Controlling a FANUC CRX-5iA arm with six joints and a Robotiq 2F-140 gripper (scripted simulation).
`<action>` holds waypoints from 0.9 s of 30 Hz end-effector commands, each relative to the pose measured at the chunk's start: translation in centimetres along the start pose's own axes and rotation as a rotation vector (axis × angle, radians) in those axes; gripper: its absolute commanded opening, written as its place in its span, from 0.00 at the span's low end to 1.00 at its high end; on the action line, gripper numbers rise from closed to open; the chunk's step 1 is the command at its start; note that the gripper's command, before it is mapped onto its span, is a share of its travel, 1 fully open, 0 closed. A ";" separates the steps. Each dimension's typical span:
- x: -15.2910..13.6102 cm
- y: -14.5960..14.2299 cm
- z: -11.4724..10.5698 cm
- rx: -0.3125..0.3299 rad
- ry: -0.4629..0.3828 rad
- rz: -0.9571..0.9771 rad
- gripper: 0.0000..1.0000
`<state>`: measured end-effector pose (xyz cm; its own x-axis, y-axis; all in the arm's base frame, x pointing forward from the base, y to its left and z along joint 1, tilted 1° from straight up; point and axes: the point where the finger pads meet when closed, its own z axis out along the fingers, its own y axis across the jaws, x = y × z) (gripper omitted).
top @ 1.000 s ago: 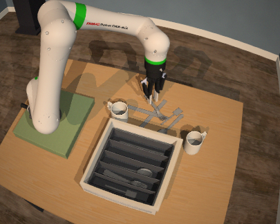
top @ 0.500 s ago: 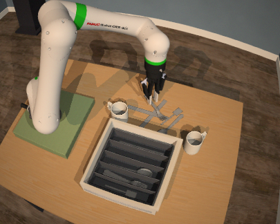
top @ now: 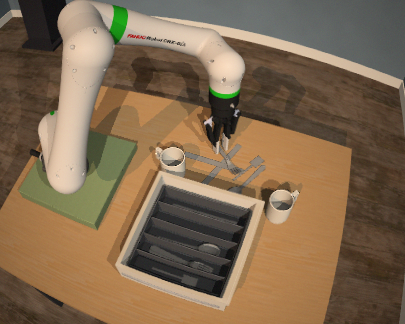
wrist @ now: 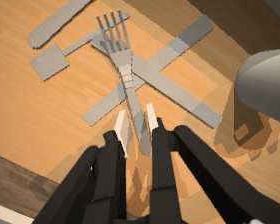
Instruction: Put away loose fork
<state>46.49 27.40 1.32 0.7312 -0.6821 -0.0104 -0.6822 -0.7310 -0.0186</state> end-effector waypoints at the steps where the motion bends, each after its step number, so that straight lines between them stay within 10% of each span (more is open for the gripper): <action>1: 0.0 0.0 0.2 0.000 0.000 0.000 0.19; 27: 0.0 0.0 1.1 0.000 0.000 0.000 0.19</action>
<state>46.50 27.43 0.16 0.7312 -0.6821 -0.0103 -0.6822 -0.7310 -0.0186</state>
